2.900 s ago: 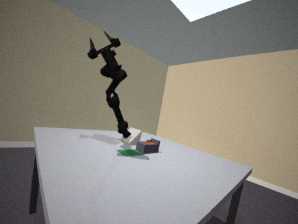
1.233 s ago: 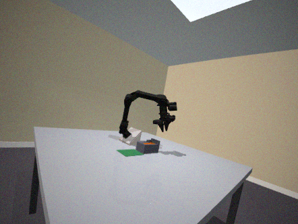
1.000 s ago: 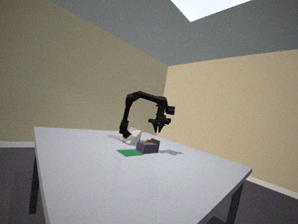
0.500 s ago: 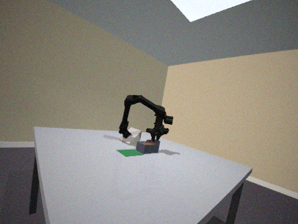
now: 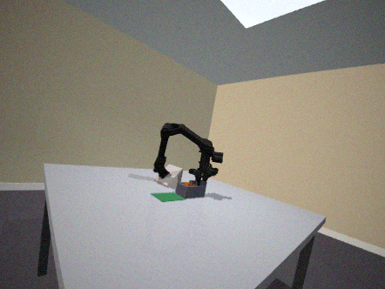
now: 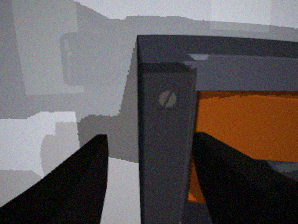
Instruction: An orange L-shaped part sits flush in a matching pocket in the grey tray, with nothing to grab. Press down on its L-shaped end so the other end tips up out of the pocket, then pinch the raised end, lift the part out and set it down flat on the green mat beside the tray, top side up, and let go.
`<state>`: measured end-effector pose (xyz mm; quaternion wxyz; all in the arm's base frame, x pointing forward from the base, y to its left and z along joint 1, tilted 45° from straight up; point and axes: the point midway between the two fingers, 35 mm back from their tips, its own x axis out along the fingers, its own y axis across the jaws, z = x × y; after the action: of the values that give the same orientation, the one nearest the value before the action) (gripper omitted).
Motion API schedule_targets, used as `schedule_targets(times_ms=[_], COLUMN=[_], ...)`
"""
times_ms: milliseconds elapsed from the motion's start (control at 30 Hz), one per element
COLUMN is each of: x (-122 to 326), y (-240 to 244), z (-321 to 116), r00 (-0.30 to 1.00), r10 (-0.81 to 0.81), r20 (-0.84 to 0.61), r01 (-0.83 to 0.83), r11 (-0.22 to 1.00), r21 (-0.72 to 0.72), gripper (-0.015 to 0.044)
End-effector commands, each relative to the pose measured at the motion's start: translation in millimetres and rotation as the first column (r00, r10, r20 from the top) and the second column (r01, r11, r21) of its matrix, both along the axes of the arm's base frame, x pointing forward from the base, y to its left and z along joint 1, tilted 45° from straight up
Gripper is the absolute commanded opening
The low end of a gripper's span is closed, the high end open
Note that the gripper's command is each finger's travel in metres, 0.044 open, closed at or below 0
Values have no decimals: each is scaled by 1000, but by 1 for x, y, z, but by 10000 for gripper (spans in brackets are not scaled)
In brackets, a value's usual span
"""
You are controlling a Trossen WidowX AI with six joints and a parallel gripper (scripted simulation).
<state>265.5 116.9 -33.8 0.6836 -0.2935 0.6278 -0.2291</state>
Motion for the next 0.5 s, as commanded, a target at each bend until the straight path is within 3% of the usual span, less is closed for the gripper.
schedule_targets(times_ms=[0,467], x=[0,1], y=[-10,-17], z=[-4,-10], r00=[1000,1000], r10=[-3,-4], r20=[-8,-8], r01=[3,3], r11=[1000,1000], r21=[-16,-17], gripper=[180,180])
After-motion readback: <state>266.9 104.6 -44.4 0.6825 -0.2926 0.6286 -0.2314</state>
